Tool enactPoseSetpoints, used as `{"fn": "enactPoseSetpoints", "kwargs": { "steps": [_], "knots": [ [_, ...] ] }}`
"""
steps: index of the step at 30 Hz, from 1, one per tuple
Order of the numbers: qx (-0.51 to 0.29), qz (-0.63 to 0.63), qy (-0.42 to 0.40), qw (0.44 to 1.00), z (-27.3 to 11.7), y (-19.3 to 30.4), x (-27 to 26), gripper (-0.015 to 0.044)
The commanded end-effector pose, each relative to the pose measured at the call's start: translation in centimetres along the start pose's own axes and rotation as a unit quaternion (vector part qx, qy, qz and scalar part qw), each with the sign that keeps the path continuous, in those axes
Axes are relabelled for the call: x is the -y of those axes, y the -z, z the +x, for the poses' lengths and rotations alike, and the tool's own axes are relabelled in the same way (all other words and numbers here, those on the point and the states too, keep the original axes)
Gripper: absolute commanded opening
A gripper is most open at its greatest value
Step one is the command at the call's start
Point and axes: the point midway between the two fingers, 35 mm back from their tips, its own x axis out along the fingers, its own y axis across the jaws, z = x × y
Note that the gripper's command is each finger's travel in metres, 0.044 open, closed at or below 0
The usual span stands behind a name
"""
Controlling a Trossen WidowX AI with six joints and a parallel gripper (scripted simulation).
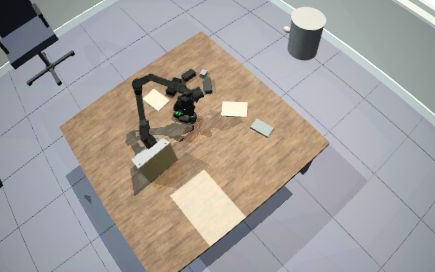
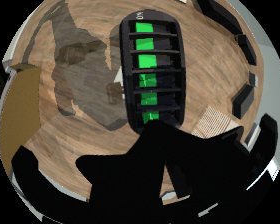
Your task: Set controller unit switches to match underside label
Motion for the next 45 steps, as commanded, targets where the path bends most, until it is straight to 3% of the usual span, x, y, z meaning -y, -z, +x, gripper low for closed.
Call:
{"fn": "enactPoseSetpoints", "kwargs": {
  "steps": [1,20,25,31,39,45],
  "knots": [
    [0.002,0.006,0.001,1.000,0.7,-0.1,-0.2,0.0000],
    [0.003,0.006,0.001,1.000,1.6,-0.1,-0.2,0.0000],
    [0.002,0.006,0.000,1.000,-2.6,0.0,-0.2,0.0000],
    [0.002,0.006,0.000,1.000,-2.9,0.0,-0.2,0.0000],
    [0.003,0.017,0.000,1.000,-3.3,-4.9,0.8,0.0000],
    [0.003,0.018,0.000,1.000,-3.3,-5.1,0.8,0.0000]
  ]
}}
